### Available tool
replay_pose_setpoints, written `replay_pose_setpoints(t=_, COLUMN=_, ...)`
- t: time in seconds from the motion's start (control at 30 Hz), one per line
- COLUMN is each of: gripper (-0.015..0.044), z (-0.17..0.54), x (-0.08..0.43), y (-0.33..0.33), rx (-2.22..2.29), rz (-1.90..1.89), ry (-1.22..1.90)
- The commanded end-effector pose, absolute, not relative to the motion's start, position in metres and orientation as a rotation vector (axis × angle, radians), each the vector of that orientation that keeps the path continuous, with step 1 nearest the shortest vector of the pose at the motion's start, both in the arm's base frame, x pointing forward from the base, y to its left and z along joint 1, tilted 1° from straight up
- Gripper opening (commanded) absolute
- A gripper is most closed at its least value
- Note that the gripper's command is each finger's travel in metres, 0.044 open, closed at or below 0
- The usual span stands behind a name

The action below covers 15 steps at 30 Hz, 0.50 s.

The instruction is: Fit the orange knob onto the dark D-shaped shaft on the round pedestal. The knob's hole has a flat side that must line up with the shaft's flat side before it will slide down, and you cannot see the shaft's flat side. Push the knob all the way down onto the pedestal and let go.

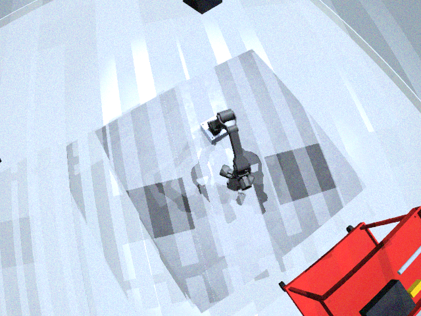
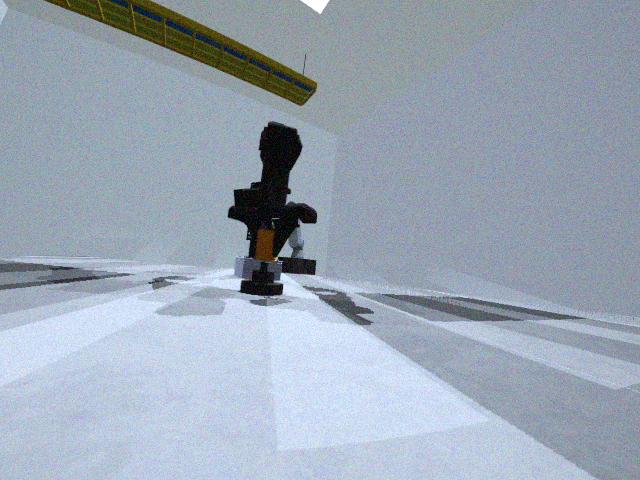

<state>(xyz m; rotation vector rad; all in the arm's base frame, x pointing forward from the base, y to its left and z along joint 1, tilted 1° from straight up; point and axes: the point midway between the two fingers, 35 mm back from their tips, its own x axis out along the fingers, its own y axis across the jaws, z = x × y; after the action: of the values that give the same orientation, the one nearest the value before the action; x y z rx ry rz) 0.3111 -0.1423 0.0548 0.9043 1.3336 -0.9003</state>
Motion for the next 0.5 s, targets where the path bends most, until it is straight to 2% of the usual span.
replay_pose_setpoints(t=0.0, gripper=0.0000, z=0.0559, x=0.3088, y=-0.1414, rx=0.954, rz=-0.946, ry=1.306)
replay_pose_setpoints(t=0.47, gripper=0.0000, z=0.0517, x=0.3096, y=-0.1417, rx=0.954, rz=-0.946, ry=1.306)
